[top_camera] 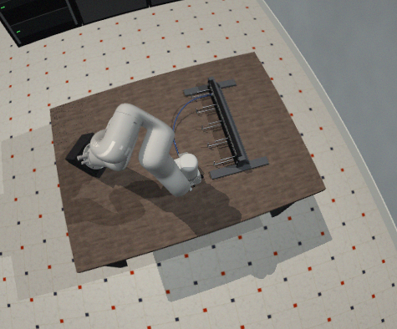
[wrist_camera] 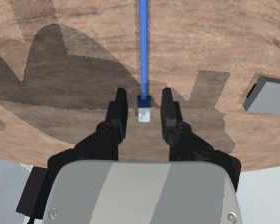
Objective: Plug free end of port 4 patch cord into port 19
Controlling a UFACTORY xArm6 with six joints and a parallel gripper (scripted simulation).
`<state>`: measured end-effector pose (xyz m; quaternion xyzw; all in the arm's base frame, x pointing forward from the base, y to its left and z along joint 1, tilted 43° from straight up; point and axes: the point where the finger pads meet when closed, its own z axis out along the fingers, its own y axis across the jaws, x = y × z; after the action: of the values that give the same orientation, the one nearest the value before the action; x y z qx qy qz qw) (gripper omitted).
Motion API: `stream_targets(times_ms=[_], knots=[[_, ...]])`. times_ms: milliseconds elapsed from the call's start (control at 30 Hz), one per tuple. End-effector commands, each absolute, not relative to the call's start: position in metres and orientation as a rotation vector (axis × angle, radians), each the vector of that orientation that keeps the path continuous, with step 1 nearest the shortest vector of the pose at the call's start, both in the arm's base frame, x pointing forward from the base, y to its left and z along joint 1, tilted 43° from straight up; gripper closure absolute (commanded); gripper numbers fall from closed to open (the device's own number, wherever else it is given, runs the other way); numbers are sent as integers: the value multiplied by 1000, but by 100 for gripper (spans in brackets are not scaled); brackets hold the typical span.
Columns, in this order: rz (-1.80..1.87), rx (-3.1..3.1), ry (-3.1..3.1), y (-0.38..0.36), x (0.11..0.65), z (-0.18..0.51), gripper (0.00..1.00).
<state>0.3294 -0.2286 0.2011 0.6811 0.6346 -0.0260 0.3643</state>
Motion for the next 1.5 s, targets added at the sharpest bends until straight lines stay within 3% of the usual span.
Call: stream_targets(times_ms=[0, 833, 867, 1467], knots=[[-66, 1750, 1631, -229, 330, 201, 62], [-66, 1750, 1631, -230, 331, 201, 62], [-66, 1750, 1631, -230, 331, 201, 100], [-66, 1750, 1631, -229, 330, 201, 100]])
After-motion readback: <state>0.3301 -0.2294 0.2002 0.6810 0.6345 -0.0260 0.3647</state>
